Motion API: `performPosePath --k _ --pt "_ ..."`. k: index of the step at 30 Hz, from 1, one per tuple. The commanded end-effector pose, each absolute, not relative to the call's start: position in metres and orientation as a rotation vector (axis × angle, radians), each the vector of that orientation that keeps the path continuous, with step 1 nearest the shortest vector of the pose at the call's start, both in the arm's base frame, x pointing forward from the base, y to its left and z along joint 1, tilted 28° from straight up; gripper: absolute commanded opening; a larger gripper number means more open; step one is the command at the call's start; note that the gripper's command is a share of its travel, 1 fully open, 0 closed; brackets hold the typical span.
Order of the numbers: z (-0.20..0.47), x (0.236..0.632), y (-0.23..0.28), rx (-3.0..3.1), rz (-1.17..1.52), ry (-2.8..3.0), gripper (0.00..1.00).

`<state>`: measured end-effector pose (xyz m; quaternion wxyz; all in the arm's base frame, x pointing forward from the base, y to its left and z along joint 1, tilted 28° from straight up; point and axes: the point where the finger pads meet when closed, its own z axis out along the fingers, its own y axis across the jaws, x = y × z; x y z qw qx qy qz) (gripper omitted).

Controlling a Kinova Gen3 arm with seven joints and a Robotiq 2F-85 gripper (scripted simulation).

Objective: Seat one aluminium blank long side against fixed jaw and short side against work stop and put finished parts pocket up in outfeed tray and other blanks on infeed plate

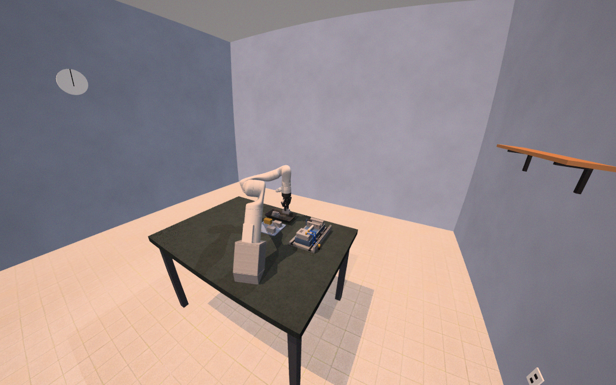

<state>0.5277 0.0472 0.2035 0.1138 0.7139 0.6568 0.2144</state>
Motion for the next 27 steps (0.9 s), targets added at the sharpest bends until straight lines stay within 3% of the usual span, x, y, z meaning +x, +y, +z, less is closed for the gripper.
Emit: performPosePath --k 1,27 --pt "0.197 0.529 0.048 2.094 0.621 1.929 0.00" --pt "0.171 0.543 0.051 2.094 0.621 1.929 0.00"
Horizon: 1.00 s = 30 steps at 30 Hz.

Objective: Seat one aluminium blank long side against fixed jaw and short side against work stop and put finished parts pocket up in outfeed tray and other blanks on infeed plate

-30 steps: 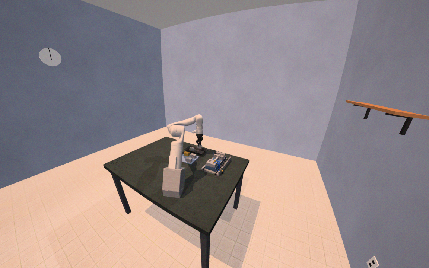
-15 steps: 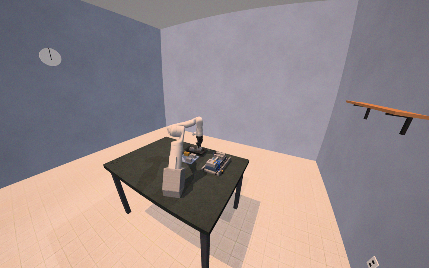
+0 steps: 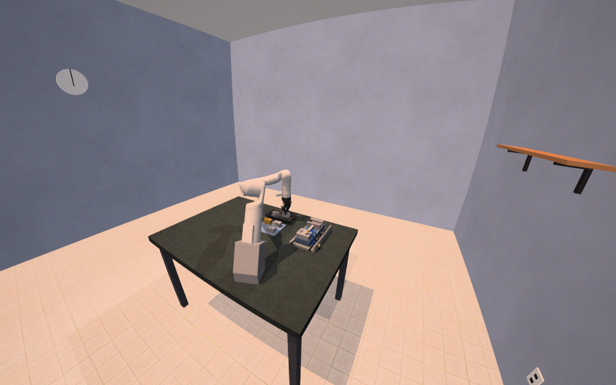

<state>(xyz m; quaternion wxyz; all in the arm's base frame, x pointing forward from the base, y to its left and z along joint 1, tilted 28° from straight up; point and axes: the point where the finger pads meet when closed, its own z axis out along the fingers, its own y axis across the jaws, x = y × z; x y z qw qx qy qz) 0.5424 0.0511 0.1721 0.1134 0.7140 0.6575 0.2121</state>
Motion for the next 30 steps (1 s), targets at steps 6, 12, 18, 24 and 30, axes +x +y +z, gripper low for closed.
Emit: performPosePath --k 6,12,18,24,30 --pt "0.1688 0.5439 0.0515 2.094 0.621 1.929 0.00" --pt "0.1682 0.5442 0.0516 2.094 0.621 1.929 0.00" --pt "0.1681 0.5443 0.0516 2.094 0.621 1.929 0.00" --pt "0.1681 0.5443 0.0516 2.094 0.621 1.929 0.00" --pt "0.1681 0.5443 0.0516 2.094 0.621 1.929 0.00"
